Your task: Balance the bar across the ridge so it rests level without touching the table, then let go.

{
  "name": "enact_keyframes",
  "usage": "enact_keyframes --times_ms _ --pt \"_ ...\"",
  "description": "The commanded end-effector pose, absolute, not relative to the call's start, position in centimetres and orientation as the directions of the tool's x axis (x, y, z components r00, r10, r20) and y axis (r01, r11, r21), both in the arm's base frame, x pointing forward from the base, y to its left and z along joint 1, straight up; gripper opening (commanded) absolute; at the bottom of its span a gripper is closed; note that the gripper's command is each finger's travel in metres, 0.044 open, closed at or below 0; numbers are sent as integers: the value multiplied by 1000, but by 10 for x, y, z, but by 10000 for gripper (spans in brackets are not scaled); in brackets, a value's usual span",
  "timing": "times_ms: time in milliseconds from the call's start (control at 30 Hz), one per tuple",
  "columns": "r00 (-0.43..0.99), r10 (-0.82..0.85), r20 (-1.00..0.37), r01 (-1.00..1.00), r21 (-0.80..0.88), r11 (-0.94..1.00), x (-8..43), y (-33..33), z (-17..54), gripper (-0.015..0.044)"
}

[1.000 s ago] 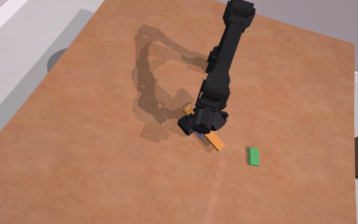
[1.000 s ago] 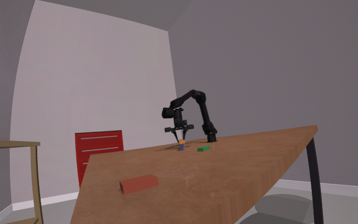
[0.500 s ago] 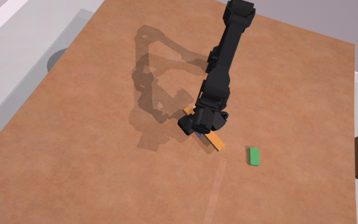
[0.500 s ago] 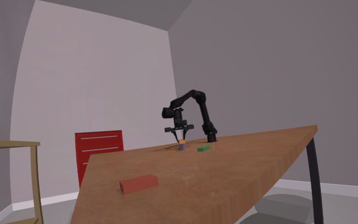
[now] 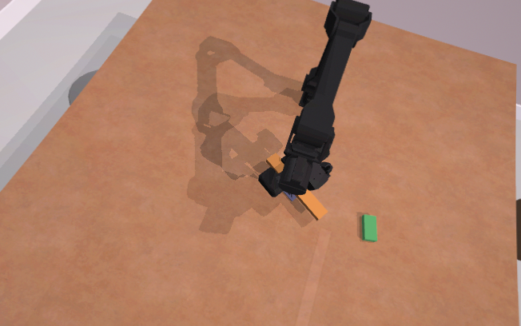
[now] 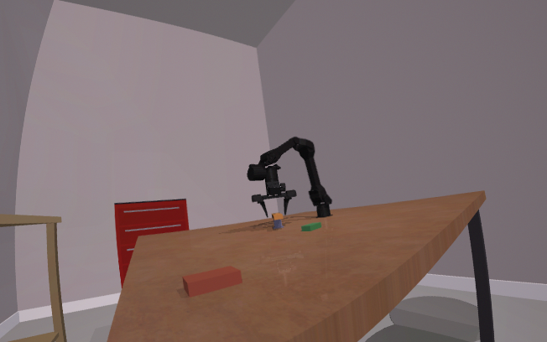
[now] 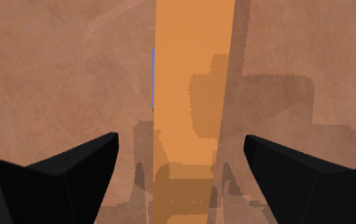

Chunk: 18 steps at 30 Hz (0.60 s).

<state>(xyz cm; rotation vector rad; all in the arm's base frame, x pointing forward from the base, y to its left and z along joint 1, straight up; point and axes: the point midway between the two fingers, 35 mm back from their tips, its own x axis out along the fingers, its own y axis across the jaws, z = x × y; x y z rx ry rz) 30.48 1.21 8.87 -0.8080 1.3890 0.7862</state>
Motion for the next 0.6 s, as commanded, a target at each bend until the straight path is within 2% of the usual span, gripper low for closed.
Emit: enact_keyframes --times_ms 0,133,400,567 --pt "32 2 -999 -856 -26 517 305 12 89 440" --pt "32 2 -999 -856 -27 517 306 12 97 440" --pt "32 2 -999 -856 -26 517 302 12 187 440" --pt "32 2 -999 -856 -26 517 302 12 189 440"
